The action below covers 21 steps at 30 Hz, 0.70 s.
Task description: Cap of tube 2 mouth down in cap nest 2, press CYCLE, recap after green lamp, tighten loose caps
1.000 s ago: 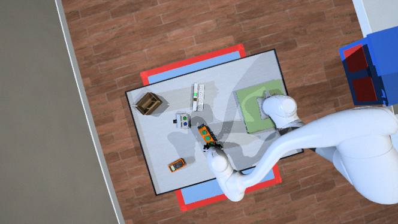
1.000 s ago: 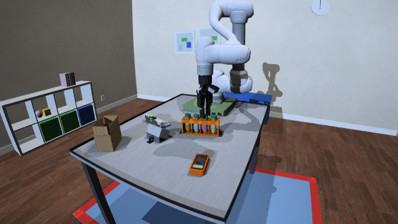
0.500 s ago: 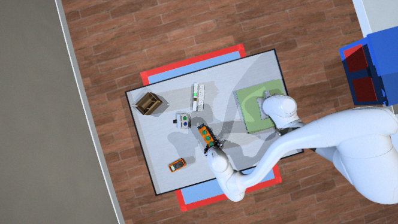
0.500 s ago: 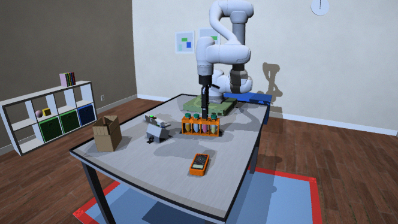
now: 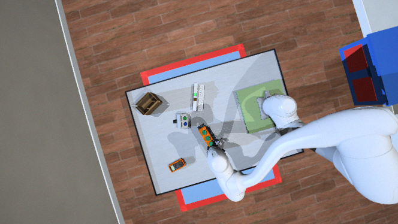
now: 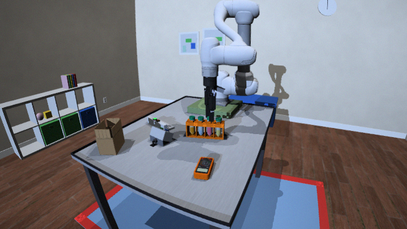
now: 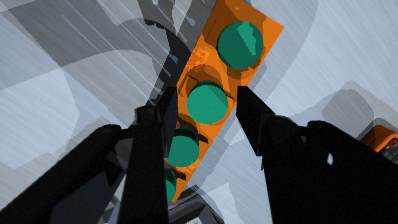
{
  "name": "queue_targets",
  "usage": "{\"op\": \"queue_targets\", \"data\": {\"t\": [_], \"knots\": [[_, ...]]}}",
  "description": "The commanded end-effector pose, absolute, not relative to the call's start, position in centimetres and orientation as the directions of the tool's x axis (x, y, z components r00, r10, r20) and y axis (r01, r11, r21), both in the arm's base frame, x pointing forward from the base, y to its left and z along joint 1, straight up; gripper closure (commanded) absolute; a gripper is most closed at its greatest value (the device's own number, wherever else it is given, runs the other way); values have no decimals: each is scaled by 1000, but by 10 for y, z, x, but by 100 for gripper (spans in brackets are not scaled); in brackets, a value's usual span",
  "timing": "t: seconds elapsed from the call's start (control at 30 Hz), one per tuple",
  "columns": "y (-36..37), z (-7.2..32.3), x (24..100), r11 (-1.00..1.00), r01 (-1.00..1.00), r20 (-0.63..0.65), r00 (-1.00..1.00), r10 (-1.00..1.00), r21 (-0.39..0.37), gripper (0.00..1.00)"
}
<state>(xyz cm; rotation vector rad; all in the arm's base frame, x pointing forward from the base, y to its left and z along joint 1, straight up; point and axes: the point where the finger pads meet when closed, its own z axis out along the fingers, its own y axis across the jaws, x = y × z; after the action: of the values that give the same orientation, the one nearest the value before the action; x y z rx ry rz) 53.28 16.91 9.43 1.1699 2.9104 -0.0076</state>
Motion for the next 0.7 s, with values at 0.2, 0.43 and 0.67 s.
{"op": "queue_targets", "data": {"t": [0.2,0.43,0.67], "knots": [[170,96,534,742,670,-1,-742,670,1,70],[170,96,534,742,670,-1,-742,670,1,70],[170,95,534,552,834,-2,-552,834,-1,70]]}}
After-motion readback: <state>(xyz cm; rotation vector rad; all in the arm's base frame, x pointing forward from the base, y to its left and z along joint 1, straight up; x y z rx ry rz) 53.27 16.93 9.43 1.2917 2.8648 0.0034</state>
